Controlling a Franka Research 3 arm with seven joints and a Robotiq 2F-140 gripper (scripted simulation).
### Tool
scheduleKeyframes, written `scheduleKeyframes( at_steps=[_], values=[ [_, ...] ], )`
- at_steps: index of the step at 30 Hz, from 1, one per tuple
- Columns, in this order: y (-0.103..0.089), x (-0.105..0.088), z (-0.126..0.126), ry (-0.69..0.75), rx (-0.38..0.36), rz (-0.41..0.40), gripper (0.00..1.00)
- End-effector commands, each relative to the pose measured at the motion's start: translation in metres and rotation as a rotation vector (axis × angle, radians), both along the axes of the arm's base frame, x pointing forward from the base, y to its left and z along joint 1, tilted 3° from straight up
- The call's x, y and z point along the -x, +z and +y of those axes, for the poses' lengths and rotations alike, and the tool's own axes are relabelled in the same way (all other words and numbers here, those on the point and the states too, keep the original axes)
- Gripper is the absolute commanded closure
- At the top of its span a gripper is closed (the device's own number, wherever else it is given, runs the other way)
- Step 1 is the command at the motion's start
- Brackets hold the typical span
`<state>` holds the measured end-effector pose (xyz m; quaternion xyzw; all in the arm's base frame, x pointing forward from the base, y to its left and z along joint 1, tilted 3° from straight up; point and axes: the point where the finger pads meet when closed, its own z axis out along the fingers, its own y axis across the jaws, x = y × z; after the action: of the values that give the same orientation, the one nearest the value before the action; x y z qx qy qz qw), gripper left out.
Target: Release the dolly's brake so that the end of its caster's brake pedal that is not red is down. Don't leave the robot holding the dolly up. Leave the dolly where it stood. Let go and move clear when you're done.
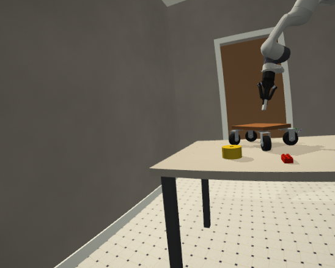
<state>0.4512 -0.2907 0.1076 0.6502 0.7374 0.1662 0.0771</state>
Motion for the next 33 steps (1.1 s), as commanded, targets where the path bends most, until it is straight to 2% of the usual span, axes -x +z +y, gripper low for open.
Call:
scheduleKeyframes(
  at_steps=[1, 2, 3, 8, 9, 13, 14, 18, 19, 23, 24, 29, 30, 32, 33],
  values=[
    [0.001, 0.008, 0.006, -0.087, -0.011, 0.053, 1.00],
    [0.001, 0.008, 0.006, -0.087, -0.011, 0.053, 1.00],
    [0.000, 0.027, 0.026, -0.085, 0.005, 0.097, 1.00],
    [0.000, 0.027, 0.026, -0.085, 0.005, 0.097, 1.00],
    [-0.002, 0.047, 0.044, -0.084, 0.025, 0.139, 1.00],
    [-0.002, 0.047, 0.044, -0.084, 0.025, 0.139, 1.00],
    [-0.004, 0.066, 0.060, -0.085, 0.049, 0.177, 1.00],
    [-0.004, 0.066, 0.060, -0.085, 0.049, 0.177, 1.00],
    [-0.007, 0.084, 0.073, -0.085, 0.073, 0.209, 1.00],
    [-0.007, 0.084, 0.073, -0.085, 0.073, 0.209, 1.00],
    [-0.010, 0.099, 0.083, -0.087, 0.097, 0.235, 1.00],
    [-0.010, 0.099, 0.083, -0.087, 0.097, 0.235, 1.00],
    [-0.012, 0.112, 0.091, -0.088, 0.118, 0.256, 1.00],
    [-0.012, 0.112, 0.091, -0.088, 0.118, 0.256, 1.00],
    [-0.014, 0.122, 0.096, -0.090, 0.134, 0.270, 1.00]
  ],
)
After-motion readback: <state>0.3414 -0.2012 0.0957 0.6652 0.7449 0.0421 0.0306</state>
